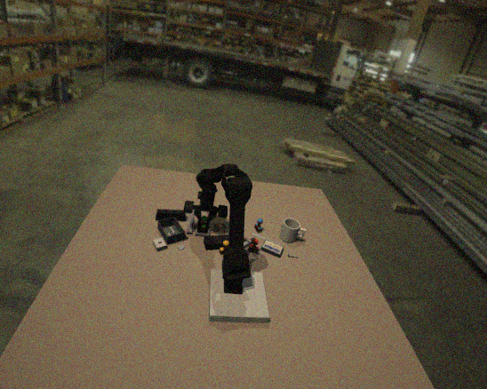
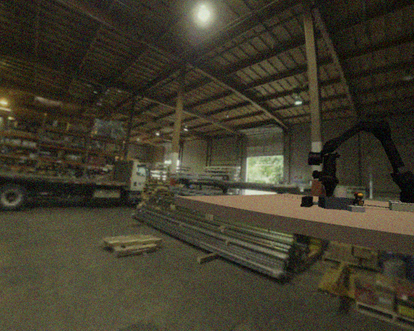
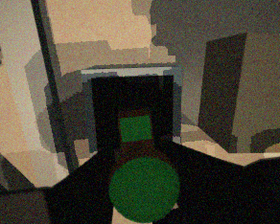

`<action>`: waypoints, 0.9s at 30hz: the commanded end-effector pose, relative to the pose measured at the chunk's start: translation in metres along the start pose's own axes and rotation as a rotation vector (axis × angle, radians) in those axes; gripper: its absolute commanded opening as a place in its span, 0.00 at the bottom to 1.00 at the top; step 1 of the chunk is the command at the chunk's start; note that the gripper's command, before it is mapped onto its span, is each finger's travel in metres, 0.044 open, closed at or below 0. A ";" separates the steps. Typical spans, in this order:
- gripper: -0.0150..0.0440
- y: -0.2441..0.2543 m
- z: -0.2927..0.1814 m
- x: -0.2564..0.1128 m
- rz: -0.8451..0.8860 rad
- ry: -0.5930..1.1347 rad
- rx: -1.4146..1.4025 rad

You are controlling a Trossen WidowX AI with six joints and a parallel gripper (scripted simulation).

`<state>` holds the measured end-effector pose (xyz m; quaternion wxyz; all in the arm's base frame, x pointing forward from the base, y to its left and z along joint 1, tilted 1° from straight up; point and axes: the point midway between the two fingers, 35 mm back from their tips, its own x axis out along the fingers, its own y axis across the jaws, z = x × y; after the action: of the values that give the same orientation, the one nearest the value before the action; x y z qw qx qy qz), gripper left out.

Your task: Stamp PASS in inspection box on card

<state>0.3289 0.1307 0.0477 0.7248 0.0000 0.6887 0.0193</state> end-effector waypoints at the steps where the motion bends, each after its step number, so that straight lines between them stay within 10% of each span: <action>1: 0.25 0.000 0.000 0.004 0.000 0.007 -0.001; 27: 0.25 0.001 0.000 -0.009 0.000 0.007 -0.001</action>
<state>0.3287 0.1307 0.0536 0.7216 -0.0013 0.6920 0.0181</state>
